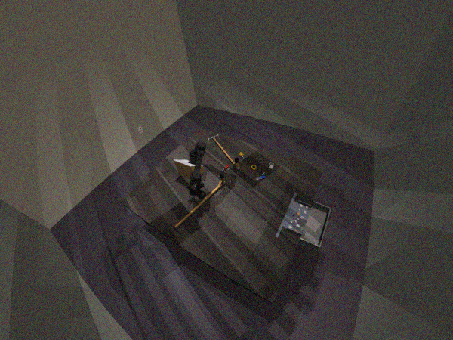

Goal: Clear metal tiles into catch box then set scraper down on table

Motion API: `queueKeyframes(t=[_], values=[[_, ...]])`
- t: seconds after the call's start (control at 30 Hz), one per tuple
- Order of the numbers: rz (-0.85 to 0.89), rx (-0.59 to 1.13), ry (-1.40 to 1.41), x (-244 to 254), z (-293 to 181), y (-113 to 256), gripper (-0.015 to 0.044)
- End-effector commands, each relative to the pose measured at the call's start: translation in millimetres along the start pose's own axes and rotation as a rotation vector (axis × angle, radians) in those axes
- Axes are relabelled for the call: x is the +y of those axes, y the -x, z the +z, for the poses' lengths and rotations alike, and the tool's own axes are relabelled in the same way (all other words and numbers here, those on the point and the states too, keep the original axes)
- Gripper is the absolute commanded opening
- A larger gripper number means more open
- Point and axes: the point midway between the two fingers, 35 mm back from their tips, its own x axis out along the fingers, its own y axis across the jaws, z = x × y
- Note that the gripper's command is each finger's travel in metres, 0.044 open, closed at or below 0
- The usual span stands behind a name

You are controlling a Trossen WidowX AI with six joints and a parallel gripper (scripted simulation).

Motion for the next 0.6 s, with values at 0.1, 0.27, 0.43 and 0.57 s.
queueKeyframes(t=[0.1, 0.27, 0.43, 0.57], values=[[-0.001, -0.007, -0.002, 3, 2, -17, 0.0], [0.0, -0.009, 0.002, 5, 4, -30, 0.0], [0.0, -0.01, 0.004, 7, 5, -37, 0.0], [0.0, -0.01, 0.004, 4, 4, -37, 0.0]])
